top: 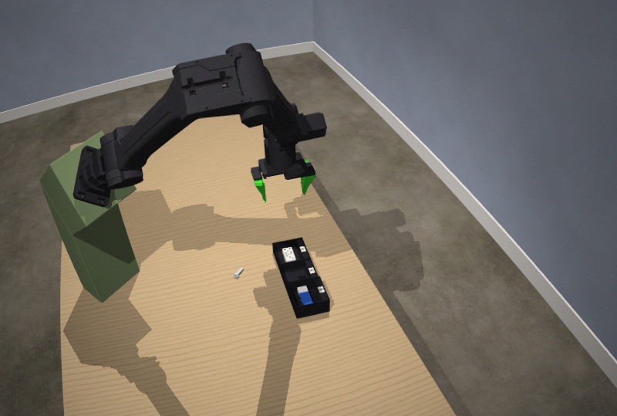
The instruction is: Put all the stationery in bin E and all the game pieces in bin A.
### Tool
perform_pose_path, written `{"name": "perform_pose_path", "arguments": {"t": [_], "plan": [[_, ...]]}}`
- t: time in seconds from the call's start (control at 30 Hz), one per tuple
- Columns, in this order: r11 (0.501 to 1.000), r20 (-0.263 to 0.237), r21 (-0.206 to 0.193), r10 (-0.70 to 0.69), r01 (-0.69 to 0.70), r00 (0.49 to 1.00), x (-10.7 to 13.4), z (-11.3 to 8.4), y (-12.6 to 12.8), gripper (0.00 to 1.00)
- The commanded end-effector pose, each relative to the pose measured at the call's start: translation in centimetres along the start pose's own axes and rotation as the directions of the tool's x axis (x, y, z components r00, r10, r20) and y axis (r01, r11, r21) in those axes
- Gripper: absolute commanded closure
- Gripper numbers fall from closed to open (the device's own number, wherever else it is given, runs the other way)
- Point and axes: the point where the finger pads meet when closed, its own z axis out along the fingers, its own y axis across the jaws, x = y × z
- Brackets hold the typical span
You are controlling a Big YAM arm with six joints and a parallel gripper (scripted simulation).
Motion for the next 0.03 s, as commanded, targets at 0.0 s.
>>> {"name": "perform_pose_path", "arguments": {"t": [0.0], "plan": [[1.000, -0.001, 0.010, 0.020, -0.020, 1.000, 1.06, -0.15, -1.00, 0.00]]}}
